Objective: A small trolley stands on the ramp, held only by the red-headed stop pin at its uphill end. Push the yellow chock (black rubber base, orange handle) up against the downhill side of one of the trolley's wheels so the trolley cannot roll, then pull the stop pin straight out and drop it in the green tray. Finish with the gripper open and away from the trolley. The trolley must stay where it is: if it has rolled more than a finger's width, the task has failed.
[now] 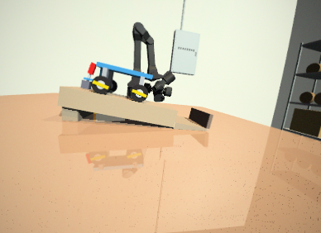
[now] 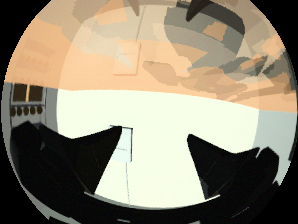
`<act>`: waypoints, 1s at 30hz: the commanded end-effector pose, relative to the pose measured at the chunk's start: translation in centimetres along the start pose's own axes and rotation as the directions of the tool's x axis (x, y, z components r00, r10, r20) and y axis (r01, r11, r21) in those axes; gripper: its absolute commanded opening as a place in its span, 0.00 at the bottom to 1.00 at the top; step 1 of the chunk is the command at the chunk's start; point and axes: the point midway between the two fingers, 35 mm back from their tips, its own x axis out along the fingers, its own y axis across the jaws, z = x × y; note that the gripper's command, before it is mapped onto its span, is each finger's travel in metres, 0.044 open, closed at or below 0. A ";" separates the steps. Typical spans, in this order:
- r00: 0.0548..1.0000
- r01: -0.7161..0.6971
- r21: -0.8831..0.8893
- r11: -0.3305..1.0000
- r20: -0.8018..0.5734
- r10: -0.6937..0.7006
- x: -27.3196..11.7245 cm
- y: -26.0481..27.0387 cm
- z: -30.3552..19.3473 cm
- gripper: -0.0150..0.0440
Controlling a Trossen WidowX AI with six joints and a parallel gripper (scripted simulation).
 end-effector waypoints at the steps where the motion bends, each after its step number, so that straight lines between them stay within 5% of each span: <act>1: 1.000 -0.003 -0.001 1.000 0.001 0.003 0.0 0.1 0.0 0.89; 8: 0.989 -0.141 -0.038 0.989 0.042 0.143 -1.7 3.3 0.4 0.58; 20: 0.855 -0.466 -0.142 0.873 0.179 0.486 -8.9 10.9 1.0 0.58; 30: 0.629 -0.668 -0.243 0.704 0.320 0.708 -17.8 14.7 1.7 0.58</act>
